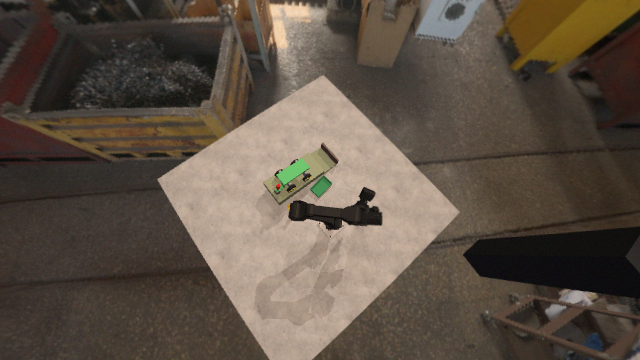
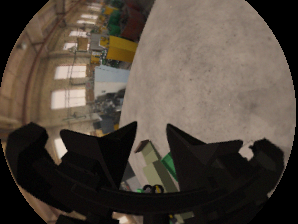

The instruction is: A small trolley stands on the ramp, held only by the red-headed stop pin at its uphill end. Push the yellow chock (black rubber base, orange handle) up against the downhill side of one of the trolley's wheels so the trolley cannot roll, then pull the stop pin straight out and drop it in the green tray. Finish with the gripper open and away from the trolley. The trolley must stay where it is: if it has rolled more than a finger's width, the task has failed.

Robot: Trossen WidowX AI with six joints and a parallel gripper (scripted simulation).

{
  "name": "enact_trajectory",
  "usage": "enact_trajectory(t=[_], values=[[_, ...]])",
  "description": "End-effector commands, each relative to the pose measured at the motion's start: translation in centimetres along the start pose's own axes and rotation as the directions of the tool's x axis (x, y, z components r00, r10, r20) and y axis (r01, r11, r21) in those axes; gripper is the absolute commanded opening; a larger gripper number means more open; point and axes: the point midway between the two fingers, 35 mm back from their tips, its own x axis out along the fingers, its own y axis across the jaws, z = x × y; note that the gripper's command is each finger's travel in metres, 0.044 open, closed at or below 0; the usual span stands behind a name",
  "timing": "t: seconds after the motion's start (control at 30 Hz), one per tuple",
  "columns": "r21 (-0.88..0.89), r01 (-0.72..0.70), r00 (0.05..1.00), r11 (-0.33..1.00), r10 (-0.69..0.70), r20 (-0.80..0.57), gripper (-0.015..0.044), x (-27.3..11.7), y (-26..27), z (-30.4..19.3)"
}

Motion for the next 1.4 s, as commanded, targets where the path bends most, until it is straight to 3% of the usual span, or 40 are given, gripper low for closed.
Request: enact_trajectory(t=[0.0, 0.37, 0.8, 1.1, 1.37], values=[[-0.163, 0.016, 0.996, 0.987, -0.030, -0.080, 0.0190, 0.6, 0.6, -1.2], [-0.489, 0.015, 0.972, 0.872, -0.128, -0.198, 0.0190, 1.5, 1.2, -3.6], [-0.810, -0.171, 0.896, 0.562, -0.254, -0.365, 0.0190, 2.6, 1.9, -7.9], [-0.892, -0.358, 0.825, 0.277, -0.354, -0.441, 0.0190, 2.8, 2.0, -11.0], [-0.849, -0.528, 0.758, 0.013, -0.444, -0.478, 0.0190, 2.7, 1.8, -13.9]])
